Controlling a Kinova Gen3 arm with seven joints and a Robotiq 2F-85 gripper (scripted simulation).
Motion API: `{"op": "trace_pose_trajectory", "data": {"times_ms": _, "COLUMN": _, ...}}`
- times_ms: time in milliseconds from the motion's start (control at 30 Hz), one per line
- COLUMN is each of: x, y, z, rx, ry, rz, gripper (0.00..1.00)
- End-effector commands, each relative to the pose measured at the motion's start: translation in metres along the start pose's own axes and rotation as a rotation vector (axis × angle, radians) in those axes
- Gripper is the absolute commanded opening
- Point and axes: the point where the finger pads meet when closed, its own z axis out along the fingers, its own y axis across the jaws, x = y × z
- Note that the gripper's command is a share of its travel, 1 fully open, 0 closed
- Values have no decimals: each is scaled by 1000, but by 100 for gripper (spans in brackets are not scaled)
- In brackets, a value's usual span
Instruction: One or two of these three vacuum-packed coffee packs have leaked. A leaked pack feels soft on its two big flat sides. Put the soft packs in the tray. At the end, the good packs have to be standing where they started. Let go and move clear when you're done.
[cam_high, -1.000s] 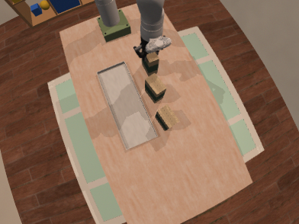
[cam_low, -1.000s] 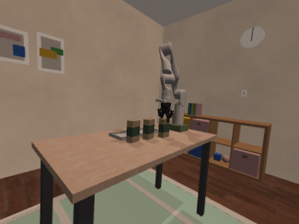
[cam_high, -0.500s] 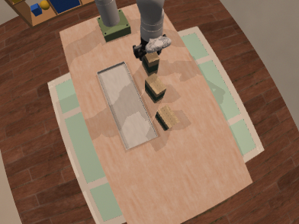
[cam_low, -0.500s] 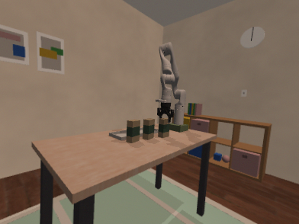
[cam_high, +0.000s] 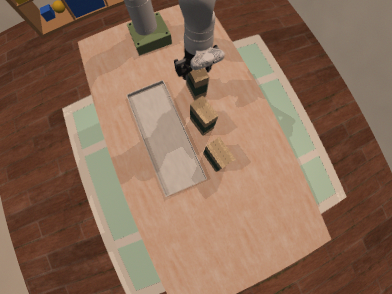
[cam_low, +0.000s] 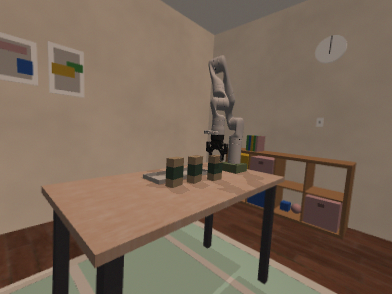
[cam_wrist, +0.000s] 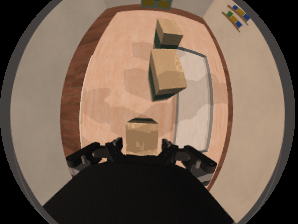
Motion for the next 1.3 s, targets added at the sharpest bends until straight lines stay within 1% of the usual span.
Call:
{"op": "trace_pose_trajectory", "data": {"times_ms": 0, "x": 0, "y": 0, "z": 0, "rx": 0, "ry": 1, "rz": 0, "gripper": 81}}
{"op": "trace_pose_trajectory", "data": {"times_ms": 867, "x": 0, "y": 0, "z": -2, "rx": 0, "ry": 1, "rz": 0, "gripper": 81}}
{"op": "trace_pose_trajectory", "data": {"times_ms": 967, "x": 0, "y": 0, "z": -9, "rx": 0, "ry": 1, "rz": 0, "gripper": 81}}
{"op": "trace_pose_trajectory", "data": {"times_ms": 1100, "x": 0, "y": 0, "z": -29, "rx": 0, "ry": 1, "rz": 0, "gripper": 81}}
{"op": "trace_pose_trajectory", "data": {"times_ms": 1167, "x": 0, "y": 0, "z": -29, "rx": 0, "ry": 1, "rz": 0, "gripper": 81}}
{"op": "trace_pose_trajectory", "data": {"times_ms": 1267, "x": 0, "y": 0, "z": -48, "rx": 0, "ry": 1, "rz": 0, "gripper": 81}}
